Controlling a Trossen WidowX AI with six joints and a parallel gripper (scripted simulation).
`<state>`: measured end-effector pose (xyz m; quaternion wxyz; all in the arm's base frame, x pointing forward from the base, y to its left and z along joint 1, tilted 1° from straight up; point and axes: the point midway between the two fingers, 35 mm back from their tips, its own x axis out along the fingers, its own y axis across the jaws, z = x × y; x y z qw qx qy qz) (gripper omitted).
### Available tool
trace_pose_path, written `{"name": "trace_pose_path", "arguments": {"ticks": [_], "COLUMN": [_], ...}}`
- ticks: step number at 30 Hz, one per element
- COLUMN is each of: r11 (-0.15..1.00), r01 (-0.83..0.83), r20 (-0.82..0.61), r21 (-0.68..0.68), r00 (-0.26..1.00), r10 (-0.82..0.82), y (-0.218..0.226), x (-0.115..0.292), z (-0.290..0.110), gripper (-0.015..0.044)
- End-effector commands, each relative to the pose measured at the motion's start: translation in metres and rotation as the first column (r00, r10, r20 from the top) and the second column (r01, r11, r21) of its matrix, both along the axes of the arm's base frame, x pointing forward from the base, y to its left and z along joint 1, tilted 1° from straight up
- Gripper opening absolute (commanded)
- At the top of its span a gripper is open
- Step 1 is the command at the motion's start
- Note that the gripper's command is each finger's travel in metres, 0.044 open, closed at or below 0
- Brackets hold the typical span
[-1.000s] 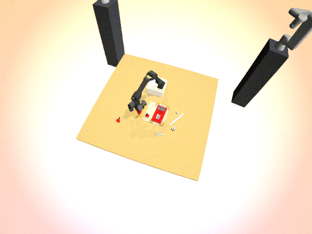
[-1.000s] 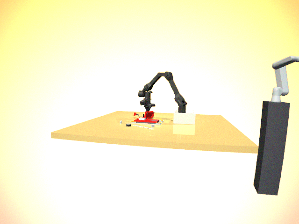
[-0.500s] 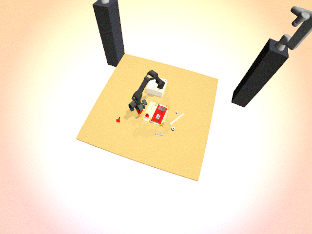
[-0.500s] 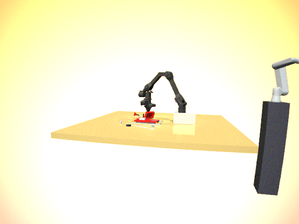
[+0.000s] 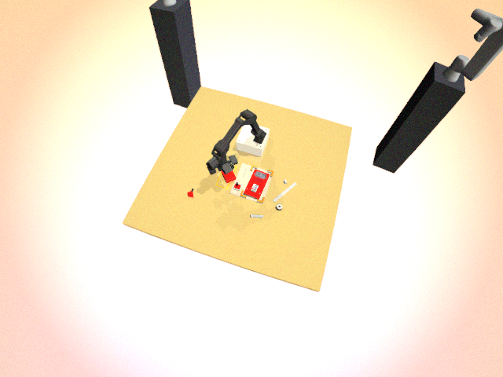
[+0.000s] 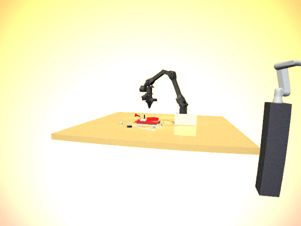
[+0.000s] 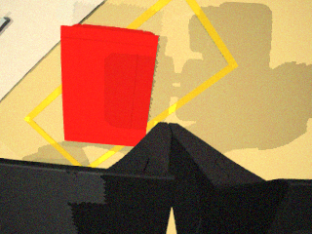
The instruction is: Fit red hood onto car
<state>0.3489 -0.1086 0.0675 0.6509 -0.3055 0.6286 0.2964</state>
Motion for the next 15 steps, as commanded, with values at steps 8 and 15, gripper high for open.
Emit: {"name": "trace_pose_path", "arguments": {"ticks": [8, 15], "r11": [1.0, 1.0], "r01": [0.001, 0.001], "r20": [0.023, 0.023], "r21": [-0.007, -0.007], "r00": [1.0, 1.0], "r10": [-0.001, -0.001], "y": [-0.001, -0.001], "x": [0.0024, 0.0024], "z": [0.0157, 0.0157], "gripper": [0.0, 0.0]}}
